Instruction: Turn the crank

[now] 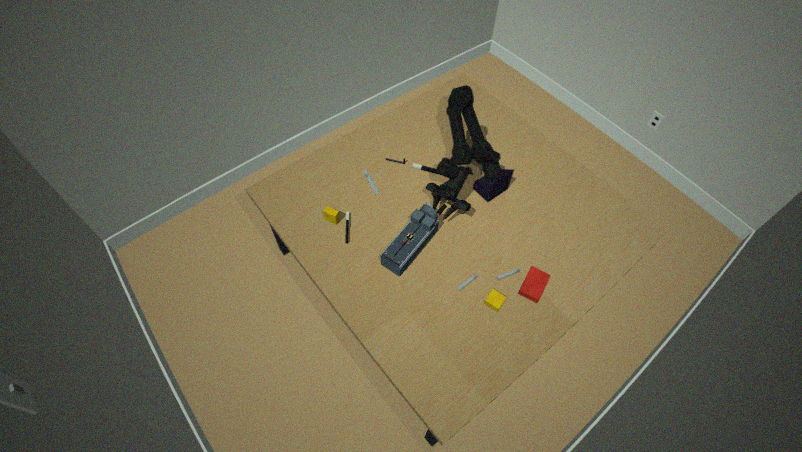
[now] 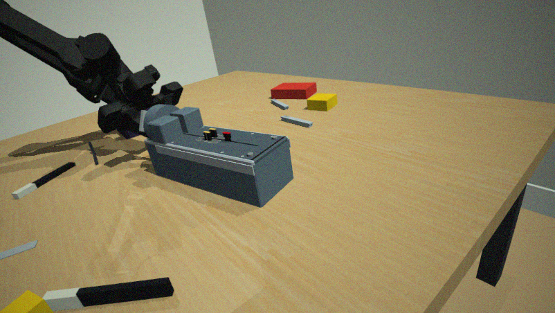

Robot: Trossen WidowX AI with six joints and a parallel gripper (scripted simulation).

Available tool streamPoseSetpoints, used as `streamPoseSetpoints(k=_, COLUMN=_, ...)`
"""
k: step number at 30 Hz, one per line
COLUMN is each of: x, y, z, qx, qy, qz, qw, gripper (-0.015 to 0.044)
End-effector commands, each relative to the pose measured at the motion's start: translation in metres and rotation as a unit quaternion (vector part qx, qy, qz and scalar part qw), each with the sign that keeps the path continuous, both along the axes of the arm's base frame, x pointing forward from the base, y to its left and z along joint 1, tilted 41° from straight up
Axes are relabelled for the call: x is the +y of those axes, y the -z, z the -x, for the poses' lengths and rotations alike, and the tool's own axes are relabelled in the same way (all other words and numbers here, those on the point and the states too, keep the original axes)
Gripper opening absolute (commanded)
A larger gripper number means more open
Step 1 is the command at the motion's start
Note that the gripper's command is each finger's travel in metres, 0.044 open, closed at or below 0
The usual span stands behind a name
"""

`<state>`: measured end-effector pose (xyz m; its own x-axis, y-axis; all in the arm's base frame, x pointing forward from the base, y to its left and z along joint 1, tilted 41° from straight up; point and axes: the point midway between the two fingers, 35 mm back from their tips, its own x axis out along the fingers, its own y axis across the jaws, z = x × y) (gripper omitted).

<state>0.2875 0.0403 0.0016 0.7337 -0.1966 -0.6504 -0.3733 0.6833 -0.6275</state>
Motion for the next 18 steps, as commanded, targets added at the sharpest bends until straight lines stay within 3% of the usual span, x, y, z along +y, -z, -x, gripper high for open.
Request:
streamPoseSetpoints(k=1, x=-0.0002, y=0.0024, z=0.0008, qx=0.004, qy=-0.002, qz=0.001, qw=1.0, gripper=0.0151)
streamPoseSetpoints(k=7, x=-0.0002, y=0.0024, z=0.0008, qx=0.004, qy=-0.002, qz=0.001, qw=1.0, gripper=0.0)
streamPoseSetpoints(k=18, x=0.0018, y=0.001, z=0.0007, qx=0.004, qy=-0.002, qz=0.001, qw=1.0, gripper=0.0)
